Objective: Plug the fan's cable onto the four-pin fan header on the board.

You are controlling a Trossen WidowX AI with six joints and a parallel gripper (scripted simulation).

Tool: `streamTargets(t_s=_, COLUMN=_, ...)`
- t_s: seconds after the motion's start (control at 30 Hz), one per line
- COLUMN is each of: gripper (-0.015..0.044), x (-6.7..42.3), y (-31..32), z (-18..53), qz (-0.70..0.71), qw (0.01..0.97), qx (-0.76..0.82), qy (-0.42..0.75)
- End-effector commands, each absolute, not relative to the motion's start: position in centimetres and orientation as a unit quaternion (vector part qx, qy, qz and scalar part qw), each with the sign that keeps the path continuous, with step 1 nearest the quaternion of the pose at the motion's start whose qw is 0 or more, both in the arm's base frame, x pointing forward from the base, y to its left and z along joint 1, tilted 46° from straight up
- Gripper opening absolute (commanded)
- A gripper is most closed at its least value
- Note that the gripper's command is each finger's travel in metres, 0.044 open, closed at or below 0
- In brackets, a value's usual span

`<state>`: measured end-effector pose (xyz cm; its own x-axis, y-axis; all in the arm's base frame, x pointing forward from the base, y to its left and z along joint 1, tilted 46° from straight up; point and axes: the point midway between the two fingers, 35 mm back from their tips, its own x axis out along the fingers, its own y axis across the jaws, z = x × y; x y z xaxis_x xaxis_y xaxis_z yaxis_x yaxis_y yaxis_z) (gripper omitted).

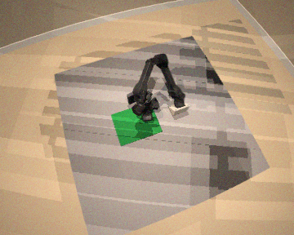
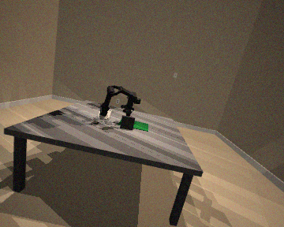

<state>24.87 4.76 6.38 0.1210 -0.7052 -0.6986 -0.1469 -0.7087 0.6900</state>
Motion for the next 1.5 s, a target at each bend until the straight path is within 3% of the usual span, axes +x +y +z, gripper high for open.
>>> streamTargets(t_s=0.0, gripper=0.0, x=24.9, y=4.6, z=6.6, qz=-0.595, qw=0.249, qx=0.707, qy=-0.289)
streamTargets(t_s=1.47, gripper=0.0, x=24.2, y=3.1, z=5.0, qz=-0.594, qw=0.248, qx=0.708, qy=-0.29)
